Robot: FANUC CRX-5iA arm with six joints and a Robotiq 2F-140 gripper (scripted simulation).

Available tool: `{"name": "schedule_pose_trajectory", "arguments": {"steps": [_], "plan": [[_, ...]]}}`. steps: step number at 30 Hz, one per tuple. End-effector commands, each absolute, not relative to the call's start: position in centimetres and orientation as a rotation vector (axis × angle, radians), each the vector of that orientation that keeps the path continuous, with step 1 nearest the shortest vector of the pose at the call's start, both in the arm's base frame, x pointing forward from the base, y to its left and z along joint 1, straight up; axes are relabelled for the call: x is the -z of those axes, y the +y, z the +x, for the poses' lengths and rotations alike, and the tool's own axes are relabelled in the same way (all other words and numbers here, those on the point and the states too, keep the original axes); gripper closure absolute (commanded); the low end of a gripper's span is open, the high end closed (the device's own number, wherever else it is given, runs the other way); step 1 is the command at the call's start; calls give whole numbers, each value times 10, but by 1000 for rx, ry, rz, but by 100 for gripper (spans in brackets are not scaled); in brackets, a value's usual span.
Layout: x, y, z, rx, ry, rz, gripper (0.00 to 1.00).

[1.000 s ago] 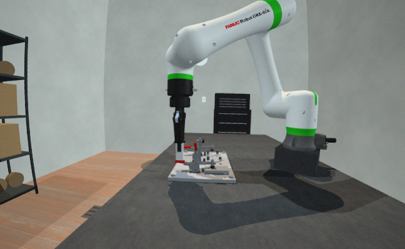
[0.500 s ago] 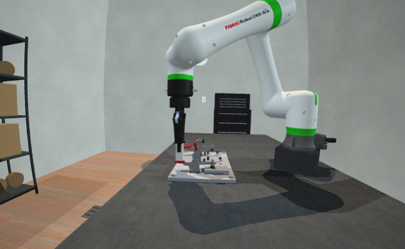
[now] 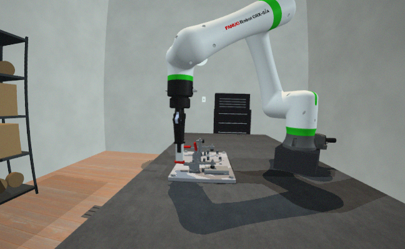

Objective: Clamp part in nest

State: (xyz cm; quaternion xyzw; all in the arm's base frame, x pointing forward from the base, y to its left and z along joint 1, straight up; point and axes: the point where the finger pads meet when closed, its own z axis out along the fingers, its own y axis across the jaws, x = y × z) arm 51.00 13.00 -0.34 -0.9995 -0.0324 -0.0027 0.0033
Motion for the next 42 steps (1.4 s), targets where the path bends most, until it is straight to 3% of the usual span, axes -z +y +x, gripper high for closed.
{"name": "schedule_pose_trajectory", "arguments": {"steps": [1, 42], "plan": [[4, 130, 510, 8, -101, -3133, 100], [0, 130, 510, 8, -101, -3133, 100]]}}
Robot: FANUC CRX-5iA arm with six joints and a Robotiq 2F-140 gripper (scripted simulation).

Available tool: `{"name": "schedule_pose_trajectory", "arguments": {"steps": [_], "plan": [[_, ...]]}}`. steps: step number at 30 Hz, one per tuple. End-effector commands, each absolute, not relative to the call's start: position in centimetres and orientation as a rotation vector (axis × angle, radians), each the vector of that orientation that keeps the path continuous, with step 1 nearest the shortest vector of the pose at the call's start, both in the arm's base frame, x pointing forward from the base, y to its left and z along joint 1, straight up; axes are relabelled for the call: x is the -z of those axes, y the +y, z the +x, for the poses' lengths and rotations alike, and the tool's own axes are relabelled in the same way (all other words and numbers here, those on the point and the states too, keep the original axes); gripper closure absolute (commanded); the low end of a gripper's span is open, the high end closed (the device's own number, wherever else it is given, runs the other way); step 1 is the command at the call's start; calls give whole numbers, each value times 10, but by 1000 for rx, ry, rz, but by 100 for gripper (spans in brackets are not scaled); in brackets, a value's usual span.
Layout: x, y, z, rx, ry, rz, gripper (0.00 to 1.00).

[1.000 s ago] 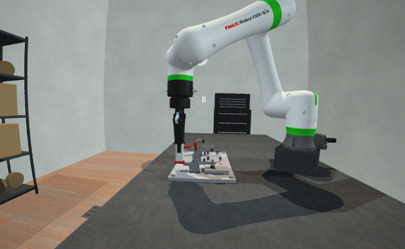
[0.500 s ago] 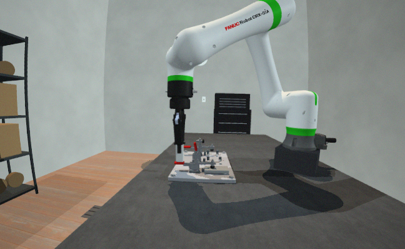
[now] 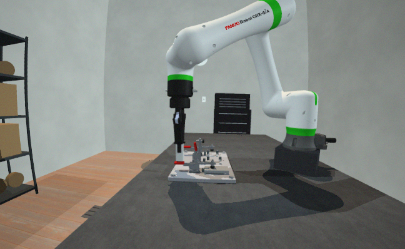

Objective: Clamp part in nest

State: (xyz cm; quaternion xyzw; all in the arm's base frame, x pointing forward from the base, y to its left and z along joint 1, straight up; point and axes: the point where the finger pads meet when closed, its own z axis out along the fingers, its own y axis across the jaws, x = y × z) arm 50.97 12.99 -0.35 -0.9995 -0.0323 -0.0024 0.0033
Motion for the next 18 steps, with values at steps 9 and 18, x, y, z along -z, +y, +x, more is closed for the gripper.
{"name": "schedule_pose_trajectory", "arguments": {"steps": [9, 18], "plan": [[-21, 130, 510, 8, -101, -3133, 100], [-47, 130, 510, 8, -101, -3133, 100]]}}
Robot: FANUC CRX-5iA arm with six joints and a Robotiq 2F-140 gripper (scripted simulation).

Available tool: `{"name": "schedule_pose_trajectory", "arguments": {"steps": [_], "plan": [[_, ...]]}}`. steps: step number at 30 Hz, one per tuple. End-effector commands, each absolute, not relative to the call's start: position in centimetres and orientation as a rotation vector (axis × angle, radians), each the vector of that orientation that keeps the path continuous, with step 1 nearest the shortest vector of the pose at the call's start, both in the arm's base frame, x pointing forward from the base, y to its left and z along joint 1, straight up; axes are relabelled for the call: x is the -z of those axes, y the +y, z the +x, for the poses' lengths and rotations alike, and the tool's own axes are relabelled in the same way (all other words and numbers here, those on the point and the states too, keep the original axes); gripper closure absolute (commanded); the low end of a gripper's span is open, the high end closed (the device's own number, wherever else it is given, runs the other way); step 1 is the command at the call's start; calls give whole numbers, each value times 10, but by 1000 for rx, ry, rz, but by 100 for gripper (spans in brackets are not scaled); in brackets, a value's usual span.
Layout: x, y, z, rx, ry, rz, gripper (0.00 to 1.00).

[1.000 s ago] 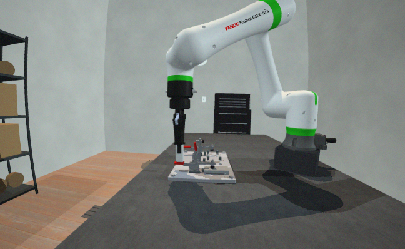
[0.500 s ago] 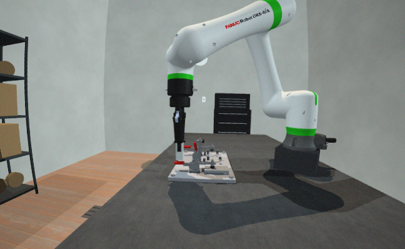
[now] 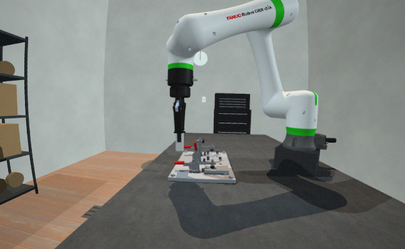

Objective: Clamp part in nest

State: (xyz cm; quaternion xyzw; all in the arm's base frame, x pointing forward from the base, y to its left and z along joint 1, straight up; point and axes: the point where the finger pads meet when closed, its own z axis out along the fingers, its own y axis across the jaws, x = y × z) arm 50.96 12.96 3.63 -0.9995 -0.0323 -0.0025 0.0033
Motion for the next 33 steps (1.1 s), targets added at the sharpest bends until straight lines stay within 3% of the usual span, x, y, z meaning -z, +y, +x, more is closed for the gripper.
{"name": "schedule_pose_trajectory", "arguments": {"steps": [1, 33], "plan": [[-49, 130, 510, 8, -101, -3133, 100], [-64, 130, 510, 8, -101, -3133, 100]]}}
